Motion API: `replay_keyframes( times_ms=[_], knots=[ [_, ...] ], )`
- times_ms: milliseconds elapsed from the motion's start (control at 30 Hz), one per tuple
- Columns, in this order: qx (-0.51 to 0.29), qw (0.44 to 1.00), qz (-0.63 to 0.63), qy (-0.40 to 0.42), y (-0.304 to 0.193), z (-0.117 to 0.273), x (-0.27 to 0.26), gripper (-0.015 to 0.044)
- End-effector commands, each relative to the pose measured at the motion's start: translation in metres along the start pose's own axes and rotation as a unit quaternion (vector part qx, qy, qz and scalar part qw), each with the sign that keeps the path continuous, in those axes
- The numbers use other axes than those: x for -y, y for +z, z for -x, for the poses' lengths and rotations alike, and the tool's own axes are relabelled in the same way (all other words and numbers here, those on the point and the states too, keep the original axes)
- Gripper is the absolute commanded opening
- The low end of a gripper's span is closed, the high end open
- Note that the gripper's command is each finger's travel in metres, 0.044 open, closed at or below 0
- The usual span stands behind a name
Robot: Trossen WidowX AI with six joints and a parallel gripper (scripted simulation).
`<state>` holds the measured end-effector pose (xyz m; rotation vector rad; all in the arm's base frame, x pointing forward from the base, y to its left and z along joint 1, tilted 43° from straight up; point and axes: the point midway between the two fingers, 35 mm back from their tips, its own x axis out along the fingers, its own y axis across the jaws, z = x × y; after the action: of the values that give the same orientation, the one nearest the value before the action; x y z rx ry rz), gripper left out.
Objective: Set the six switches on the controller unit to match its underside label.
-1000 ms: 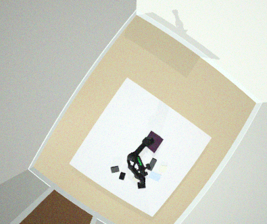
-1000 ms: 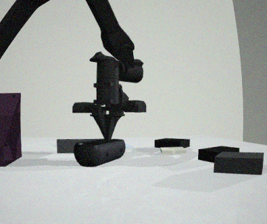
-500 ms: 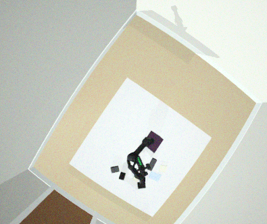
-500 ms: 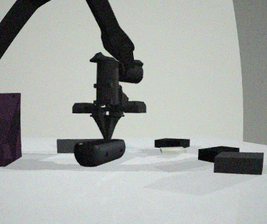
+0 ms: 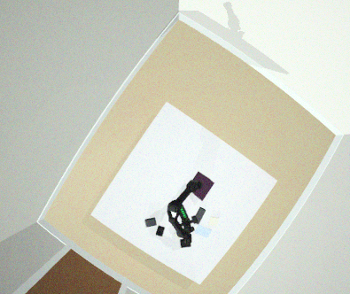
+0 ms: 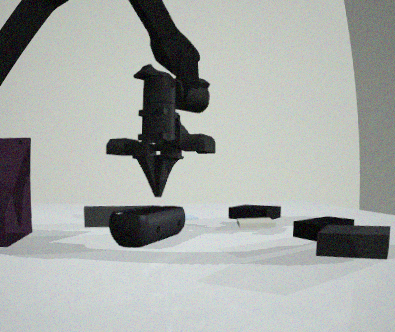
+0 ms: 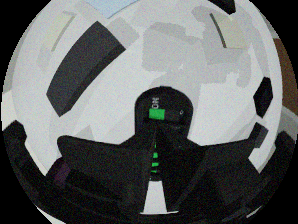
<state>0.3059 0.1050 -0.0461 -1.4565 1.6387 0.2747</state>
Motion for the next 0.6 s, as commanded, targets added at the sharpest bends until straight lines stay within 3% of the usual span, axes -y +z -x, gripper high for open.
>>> replay_keyframes(
  times_ms=[0,567],
  knots=[
    [0.007,1.0,-0.004,-0.001,0.0,0.019,0.001,0.0],
    [0.006,1.0,-0.002,-0.001,-0.05,0.022,0.011,0.0]
  ],
)
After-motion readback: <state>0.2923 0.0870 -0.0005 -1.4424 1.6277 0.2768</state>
